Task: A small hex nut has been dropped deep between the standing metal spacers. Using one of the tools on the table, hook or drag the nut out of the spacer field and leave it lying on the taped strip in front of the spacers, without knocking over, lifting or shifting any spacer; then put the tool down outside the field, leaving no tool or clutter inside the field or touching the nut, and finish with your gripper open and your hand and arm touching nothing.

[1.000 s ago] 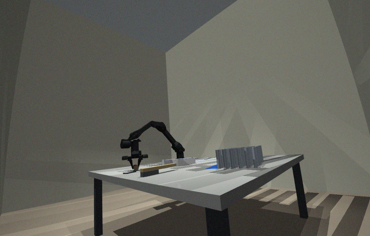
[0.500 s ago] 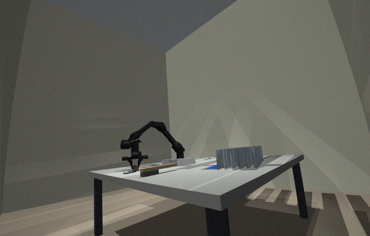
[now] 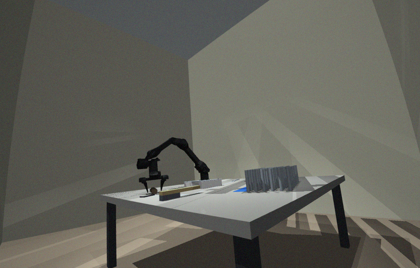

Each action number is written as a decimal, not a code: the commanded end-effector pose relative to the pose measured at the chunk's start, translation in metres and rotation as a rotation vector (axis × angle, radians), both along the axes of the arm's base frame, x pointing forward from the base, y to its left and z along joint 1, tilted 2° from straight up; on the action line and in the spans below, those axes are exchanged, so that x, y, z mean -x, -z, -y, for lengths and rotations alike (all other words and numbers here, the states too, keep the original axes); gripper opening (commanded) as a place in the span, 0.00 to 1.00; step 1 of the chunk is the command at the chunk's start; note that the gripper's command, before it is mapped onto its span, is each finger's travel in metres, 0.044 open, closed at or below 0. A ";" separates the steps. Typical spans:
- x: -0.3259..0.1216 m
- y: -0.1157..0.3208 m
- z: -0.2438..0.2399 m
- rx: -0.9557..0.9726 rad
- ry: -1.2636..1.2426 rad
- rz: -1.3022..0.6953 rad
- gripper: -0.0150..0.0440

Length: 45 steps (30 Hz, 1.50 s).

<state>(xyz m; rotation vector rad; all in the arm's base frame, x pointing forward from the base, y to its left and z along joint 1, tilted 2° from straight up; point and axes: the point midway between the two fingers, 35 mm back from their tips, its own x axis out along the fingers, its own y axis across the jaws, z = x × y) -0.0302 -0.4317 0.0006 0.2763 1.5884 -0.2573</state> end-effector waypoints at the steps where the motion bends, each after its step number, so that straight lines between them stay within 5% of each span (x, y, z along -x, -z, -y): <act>1: -0.002 -0.051 0.004 0.025 0.001 -0.001 1.00; 27: -0.002 -0.062 0.003 0.025 0.000 -0.001 1.00; 34: -0.015 -0.069 0.000 0.164 0.039 -0.404 1.00; 43: -0.016 -0.069 0.000 0.171 0.040 -0.416 1.00; 45: -0.016 -0.069 0.000 0.171 0.040 -0.416 0.91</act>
